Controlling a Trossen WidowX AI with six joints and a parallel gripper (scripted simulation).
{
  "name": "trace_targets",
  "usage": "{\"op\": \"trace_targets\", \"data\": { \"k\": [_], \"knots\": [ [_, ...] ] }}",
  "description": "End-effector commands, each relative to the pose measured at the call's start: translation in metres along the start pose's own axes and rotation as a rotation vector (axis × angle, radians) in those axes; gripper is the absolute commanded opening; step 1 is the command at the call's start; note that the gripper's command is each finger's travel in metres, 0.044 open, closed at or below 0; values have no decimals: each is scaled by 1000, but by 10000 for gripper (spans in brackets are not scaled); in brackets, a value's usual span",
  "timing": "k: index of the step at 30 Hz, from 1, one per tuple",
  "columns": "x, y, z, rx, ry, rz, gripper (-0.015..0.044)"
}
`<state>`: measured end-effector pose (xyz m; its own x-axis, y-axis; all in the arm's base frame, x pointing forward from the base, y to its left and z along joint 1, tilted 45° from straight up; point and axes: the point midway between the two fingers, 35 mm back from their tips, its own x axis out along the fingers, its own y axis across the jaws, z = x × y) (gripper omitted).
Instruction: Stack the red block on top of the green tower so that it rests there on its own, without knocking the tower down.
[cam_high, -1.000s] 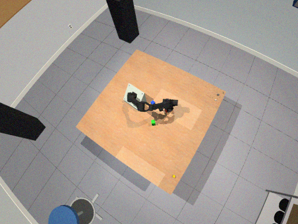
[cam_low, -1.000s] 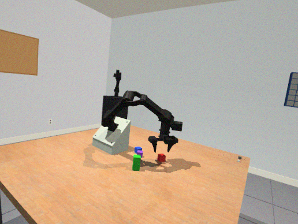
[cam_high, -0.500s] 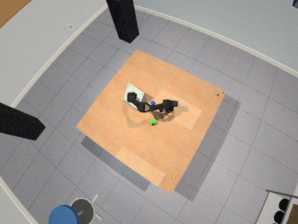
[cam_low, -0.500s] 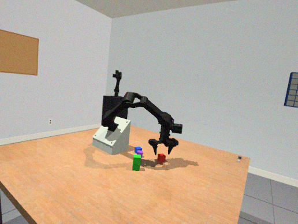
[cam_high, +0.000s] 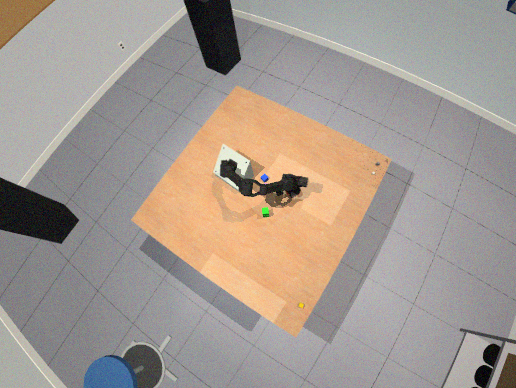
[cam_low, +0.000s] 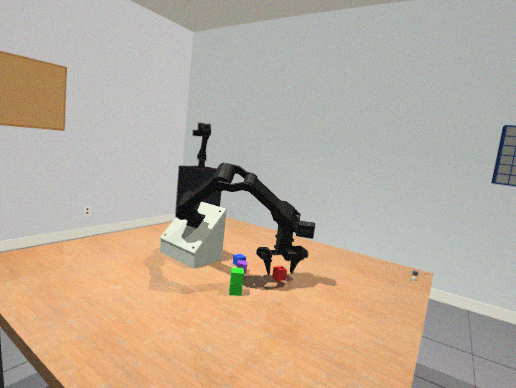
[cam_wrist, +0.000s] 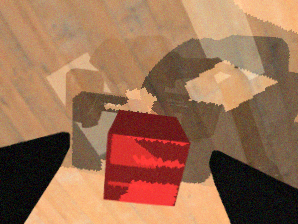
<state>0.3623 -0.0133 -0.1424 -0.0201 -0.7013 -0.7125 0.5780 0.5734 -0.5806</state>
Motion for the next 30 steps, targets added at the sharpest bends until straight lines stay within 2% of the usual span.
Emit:
{"op": "trace_targets", "data": {
  "k": [1, 17, 28, 30],
  "knots": [
    [8, -1, -1, -6, -3, -7, 440],
    [8, -1, -1, -6, -3, -7, 440],
    [8, -1, -1, -6, -3, -7, 151],
    [8, -1, -1, -6, -3, -7, 138]
  ]
}}
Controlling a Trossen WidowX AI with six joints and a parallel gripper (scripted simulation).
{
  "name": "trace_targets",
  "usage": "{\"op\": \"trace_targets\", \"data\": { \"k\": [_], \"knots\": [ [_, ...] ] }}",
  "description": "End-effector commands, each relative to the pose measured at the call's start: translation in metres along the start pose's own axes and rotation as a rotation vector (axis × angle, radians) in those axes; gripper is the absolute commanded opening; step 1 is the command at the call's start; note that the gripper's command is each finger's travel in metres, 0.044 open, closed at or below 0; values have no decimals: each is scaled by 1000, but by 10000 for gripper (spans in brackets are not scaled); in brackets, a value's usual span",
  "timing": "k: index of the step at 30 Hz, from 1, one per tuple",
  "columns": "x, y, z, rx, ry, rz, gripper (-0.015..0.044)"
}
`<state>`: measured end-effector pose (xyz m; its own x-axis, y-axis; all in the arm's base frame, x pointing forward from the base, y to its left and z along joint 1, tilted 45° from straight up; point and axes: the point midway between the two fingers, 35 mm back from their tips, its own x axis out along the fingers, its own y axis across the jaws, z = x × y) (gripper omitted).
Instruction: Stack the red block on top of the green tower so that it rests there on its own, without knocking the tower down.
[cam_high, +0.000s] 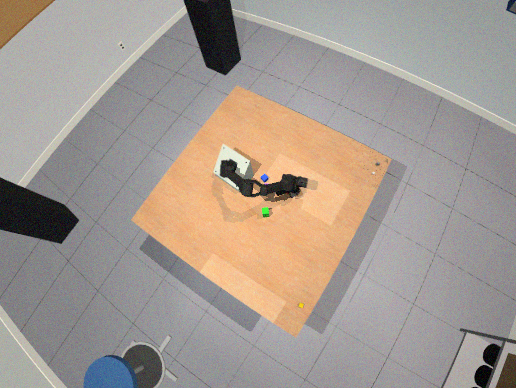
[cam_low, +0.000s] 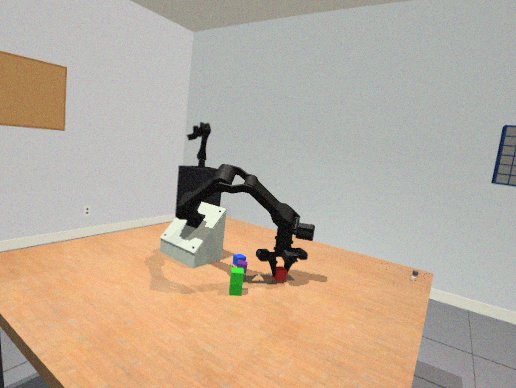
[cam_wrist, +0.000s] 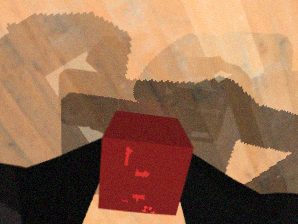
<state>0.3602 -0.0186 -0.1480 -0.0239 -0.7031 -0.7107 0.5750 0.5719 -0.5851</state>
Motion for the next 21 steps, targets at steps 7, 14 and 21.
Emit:
{"op": "trace_targets", "data": {
  "k": [7, 14, 21],
  "knots": [
    [-4, 0, 1, -3, -4, -3, 52],
    [-39, 1, 0, -2, -4, -1, 0],
    [-74, 1, 0, -2, -3, 0, 0]
  ]
}}
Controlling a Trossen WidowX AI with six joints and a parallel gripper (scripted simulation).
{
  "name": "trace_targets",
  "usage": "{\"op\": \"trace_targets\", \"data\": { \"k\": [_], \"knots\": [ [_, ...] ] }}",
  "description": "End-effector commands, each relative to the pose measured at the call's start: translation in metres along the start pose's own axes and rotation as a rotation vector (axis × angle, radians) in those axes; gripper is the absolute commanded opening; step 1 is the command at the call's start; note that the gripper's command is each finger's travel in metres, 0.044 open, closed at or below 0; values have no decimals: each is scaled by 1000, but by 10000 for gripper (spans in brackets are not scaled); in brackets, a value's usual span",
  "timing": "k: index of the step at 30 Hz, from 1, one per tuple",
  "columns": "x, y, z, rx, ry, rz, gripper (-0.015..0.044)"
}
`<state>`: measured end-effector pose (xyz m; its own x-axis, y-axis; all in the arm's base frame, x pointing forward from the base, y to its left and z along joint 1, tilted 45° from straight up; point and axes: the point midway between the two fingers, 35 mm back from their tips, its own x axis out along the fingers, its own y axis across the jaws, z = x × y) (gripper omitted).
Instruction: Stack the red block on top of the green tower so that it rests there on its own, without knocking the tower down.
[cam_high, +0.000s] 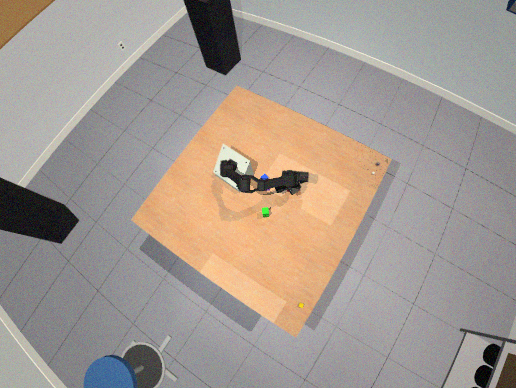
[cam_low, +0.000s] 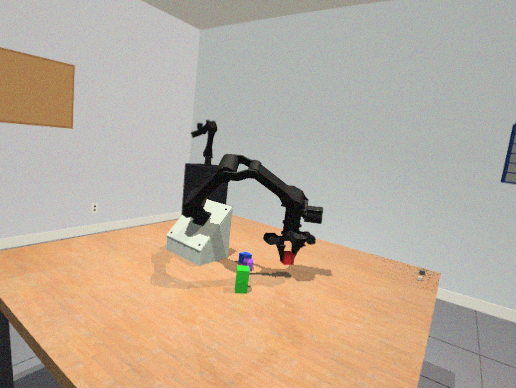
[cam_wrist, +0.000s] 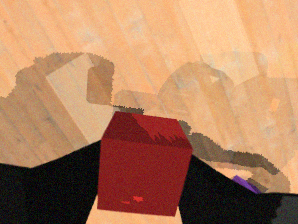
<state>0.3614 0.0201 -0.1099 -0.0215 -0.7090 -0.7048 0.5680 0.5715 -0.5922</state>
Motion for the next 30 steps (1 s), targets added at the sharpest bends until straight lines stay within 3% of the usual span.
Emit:
{"op": "trace_targets", "data": {
  "k": [1, 9, 20, 30],
  "knots": [
    [-25, 0, 0, 6, 4, 6, 0],
    [-63, 0, 0, 6, 5, 7, 0],
    [-65, -2, 3, 5, 6, 8, 0],
    [-68, -50, 37, 2, 10, 16, 0]
  ]
}}
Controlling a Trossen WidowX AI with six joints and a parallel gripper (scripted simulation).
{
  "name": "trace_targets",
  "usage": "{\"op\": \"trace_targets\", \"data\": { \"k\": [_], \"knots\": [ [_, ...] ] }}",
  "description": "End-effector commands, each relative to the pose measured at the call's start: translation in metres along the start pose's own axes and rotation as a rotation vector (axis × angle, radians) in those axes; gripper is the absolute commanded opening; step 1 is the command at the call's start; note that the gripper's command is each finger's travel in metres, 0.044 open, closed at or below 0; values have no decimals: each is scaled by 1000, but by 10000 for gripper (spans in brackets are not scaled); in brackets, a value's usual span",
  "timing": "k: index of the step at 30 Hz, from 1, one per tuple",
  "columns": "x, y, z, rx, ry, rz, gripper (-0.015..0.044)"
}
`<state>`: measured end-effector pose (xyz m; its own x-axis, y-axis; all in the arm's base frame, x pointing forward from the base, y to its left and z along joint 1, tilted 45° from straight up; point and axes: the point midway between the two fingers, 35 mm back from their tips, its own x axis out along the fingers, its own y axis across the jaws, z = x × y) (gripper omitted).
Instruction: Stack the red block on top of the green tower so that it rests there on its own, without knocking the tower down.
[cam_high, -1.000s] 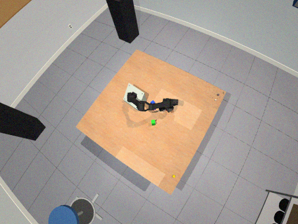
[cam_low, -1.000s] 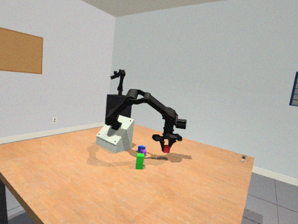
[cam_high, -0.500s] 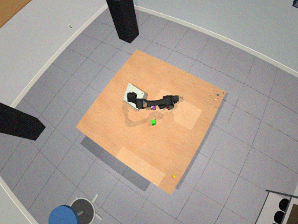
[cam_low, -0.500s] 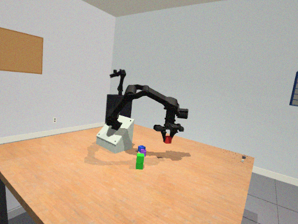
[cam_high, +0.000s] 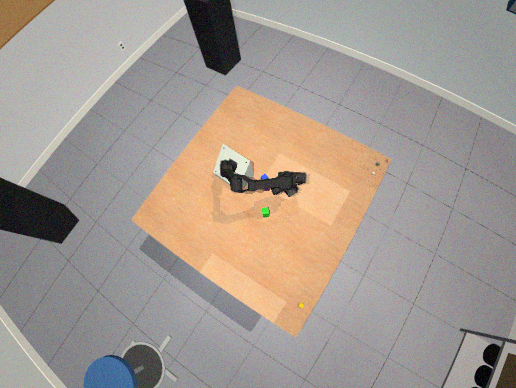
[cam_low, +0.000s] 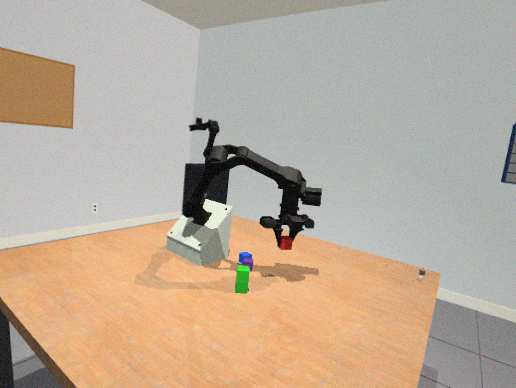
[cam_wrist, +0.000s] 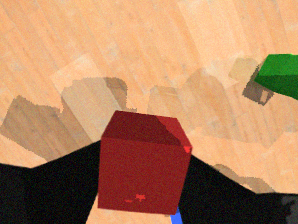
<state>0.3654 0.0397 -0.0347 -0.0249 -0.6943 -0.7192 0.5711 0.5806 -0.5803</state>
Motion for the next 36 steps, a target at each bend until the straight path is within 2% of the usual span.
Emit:
{"op": "trace_targets", "data": {
  "k": [1, 26, 36],
  "knots": [
    [-2, -24, 15, -1, -4, 1, 0],
    [1, -160, 62, -1, -12, -17, 0],
    [13, -164, 60, -1, -12, -18, 0]
  ]
}}
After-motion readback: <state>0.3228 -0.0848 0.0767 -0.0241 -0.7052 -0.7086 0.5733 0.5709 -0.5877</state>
